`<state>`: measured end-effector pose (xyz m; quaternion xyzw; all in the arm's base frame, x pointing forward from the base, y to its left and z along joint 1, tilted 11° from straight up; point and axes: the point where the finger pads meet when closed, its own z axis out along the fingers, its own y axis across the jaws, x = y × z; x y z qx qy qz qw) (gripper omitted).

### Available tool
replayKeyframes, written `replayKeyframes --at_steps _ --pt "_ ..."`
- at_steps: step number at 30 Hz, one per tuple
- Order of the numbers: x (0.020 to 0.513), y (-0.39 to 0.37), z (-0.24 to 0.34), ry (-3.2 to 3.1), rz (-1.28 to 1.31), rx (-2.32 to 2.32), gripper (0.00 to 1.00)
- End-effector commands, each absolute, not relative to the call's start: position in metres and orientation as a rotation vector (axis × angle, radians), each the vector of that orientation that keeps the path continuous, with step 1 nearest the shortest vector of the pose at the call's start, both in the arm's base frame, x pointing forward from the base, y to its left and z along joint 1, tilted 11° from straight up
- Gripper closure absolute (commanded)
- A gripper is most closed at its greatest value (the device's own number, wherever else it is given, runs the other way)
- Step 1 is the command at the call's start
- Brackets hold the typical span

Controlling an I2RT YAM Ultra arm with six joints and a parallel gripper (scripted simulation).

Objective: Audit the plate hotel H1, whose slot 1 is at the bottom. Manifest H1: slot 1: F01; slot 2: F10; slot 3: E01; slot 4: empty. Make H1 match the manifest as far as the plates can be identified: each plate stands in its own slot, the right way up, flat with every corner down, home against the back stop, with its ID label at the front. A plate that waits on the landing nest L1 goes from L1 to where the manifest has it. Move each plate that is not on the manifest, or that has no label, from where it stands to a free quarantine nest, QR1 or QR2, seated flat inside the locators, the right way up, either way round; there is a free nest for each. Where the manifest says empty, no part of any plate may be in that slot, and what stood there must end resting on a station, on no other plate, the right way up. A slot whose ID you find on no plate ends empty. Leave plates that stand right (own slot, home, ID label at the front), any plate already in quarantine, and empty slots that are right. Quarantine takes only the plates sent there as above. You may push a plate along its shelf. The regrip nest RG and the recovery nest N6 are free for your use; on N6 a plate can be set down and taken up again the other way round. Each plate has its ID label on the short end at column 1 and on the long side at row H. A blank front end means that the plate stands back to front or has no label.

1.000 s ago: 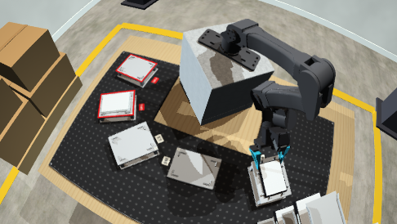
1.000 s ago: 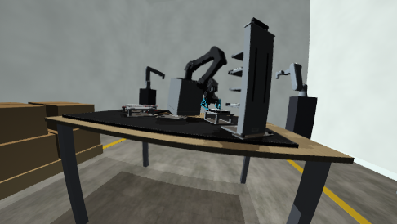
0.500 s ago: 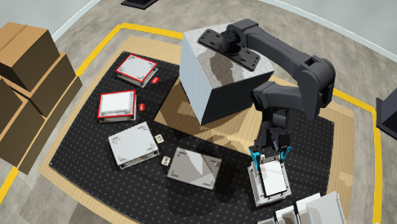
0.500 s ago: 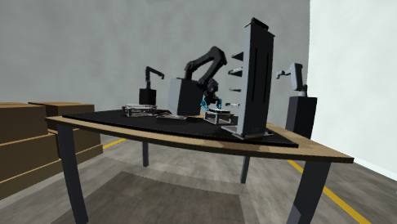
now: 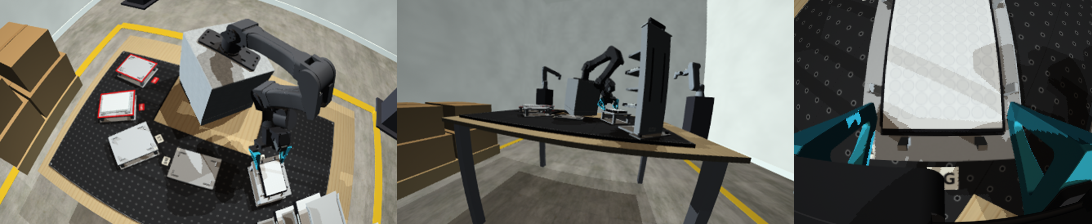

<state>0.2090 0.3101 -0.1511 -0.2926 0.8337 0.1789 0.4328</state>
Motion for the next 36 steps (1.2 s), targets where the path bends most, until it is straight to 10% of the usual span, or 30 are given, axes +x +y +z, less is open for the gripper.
replayKeyframes --at_steps 1,36 --pt "0.209 0.31 -0.145 2.073 0.449 -0.727 0.0" --pt "0.199 0.299 -0.095 2.073 0.449 -0.727 0.0"
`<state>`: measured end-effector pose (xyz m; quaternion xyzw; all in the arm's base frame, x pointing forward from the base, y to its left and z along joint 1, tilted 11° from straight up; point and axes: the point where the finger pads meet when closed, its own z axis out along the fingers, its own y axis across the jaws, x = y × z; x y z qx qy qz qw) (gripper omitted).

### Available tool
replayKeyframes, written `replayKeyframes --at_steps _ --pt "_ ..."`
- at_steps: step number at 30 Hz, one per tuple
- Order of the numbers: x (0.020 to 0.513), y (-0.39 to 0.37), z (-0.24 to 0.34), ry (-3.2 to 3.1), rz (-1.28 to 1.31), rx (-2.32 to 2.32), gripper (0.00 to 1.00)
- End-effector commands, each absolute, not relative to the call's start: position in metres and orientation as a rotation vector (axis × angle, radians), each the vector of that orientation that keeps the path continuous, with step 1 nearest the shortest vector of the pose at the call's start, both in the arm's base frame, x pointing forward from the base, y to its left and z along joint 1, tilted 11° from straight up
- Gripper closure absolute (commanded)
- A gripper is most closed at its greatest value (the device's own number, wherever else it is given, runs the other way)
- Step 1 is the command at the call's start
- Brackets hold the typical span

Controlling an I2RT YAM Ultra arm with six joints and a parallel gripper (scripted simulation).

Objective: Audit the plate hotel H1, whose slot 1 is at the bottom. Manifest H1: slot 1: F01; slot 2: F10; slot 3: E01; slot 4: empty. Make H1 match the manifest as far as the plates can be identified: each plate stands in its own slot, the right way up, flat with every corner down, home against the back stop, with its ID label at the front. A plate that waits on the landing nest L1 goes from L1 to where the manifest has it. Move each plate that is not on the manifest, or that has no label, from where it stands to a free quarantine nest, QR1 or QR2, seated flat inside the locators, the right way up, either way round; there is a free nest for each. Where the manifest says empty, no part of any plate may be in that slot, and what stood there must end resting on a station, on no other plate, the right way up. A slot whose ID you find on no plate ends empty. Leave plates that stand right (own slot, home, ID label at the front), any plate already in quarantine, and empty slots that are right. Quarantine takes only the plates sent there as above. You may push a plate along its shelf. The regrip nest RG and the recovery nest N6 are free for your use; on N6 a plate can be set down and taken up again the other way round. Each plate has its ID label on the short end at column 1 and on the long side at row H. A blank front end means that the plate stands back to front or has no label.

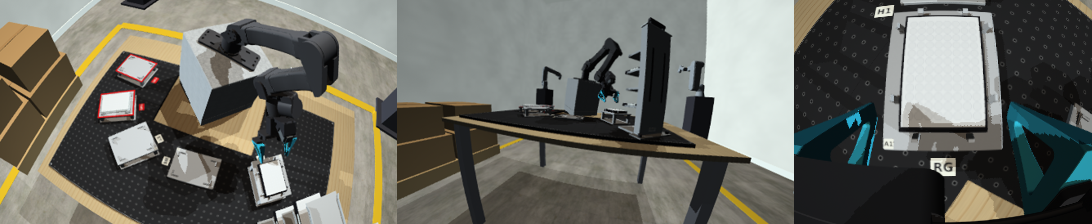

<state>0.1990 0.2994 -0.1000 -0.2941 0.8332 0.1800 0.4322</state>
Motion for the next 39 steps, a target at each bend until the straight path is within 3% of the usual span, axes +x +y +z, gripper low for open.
replayKeyframes --at_steps 1,39 --pt "0.199 0.299 -0.094 2.073 0.449 -0.727 0.0" --pt "0.189 0.287 -0.021 2.073 0.45 -0.726 0.0"
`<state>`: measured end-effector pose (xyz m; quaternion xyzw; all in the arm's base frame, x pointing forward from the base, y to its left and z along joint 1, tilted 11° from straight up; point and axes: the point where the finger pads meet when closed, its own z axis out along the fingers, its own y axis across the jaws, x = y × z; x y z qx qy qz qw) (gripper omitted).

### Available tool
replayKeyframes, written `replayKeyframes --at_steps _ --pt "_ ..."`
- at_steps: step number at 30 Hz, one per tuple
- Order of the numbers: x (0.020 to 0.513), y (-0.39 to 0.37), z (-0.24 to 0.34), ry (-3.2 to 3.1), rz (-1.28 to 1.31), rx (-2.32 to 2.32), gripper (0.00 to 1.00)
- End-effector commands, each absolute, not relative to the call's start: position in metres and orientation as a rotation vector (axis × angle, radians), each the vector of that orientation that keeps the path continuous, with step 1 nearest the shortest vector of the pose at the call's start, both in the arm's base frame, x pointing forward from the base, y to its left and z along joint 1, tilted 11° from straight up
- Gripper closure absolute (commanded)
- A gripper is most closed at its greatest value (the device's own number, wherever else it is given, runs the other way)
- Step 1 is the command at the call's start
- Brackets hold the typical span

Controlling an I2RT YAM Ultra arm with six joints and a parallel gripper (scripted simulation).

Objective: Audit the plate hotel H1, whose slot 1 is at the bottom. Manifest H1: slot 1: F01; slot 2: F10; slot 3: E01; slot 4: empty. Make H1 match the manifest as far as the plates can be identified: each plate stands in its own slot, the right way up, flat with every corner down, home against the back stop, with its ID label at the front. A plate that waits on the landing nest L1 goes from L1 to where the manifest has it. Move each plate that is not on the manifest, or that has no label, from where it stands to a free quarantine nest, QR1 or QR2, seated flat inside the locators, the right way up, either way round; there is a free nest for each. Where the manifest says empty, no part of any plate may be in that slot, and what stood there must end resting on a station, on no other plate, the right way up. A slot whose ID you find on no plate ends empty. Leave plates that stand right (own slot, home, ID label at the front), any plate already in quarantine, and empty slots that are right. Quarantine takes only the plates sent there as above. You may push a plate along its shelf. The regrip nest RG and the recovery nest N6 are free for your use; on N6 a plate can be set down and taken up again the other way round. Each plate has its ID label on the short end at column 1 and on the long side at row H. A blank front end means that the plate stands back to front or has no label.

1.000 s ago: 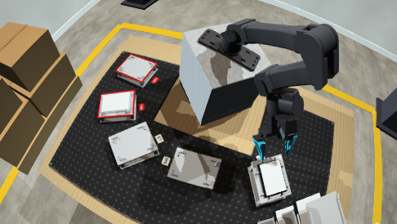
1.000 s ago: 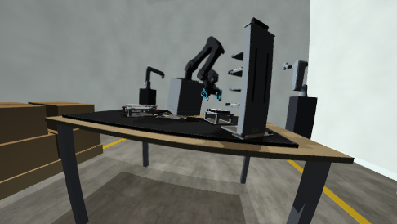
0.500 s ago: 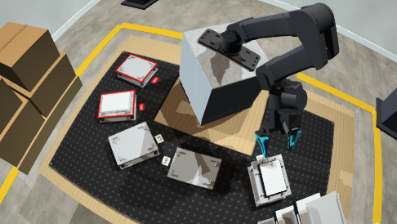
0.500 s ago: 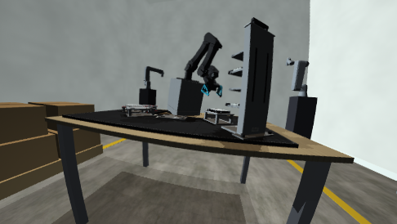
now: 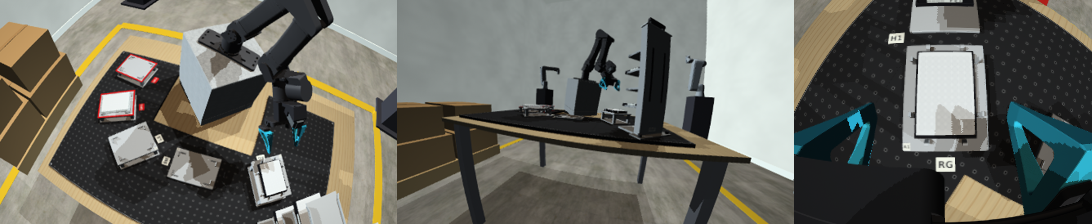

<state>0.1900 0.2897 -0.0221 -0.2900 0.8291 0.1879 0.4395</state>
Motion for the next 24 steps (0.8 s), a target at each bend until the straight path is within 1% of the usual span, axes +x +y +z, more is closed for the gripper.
replayKeyframes --at_steps 1,18,24 --pt "0.189 0.286 -0.019 2.073 0.45 -0.726 0.0" --pt "0.184 0.28 0.021 2.072 0.451 -0.726 0.0" --pt "0.177 0.299 0.023 2.056 0.422 -0.895 0.0"
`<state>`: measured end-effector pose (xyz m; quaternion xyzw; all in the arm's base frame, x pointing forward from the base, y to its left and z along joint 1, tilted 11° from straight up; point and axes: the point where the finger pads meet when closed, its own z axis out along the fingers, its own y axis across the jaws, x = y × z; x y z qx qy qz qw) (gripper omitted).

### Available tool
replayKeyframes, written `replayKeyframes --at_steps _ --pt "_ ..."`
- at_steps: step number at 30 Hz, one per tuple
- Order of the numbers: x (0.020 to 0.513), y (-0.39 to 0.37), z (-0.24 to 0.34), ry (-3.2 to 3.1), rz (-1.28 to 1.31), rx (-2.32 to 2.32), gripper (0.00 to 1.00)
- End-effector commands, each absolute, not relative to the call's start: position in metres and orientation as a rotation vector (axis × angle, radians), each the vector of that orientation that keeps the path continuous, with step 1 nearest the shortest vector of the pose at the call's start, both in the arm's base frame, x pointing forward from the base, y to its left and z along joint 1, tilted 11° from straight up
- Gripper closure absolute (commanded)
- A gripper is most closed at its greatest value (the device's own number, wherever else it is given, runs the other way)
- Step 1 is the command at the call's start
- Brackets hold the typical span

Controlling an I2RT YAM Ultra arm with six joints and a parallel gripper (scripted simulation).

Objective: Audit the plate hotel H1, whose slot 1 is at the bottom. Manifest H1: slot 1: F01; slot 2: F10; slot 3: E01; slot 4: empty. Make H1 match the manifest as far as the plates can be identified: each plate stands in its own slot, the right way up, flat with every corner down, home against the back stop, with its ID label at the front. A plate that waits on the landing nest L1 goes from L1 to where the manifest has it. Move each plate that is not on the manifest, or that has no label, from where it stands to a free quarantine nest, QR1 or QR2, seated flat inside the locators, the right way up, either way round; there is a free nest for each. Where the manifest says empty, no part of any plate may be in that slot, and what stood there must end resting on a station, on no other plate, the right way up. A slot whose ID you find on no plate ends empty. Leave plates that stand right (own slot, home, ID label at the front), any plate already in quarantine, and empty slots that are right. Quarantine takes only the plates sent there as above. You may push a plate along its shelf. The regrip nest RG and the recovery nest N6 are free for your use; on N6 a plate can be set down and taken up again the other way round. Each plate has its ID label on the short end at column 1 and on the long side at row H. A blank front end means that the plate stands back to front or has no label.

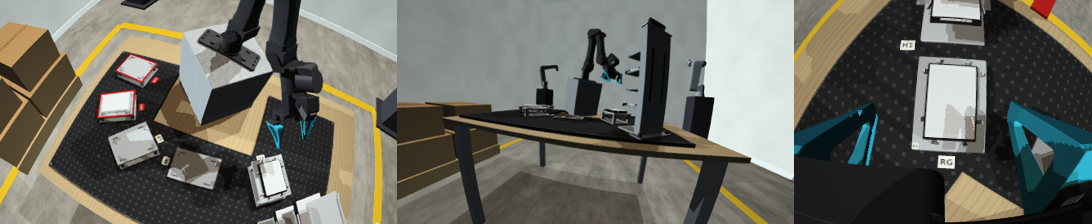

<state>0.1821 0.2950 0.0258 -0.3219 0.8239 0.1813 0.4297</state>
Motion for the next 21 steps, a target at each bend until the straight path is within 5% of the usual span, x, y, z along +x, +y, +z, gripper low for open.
replayKeyframes --at_steps 1,21 --pt "0.176 0.302 0.024 2.053 0.417 -0.923 0.0" --pt "0.154 0.358 0.031 1.948 0.316 -1.424 0.0"
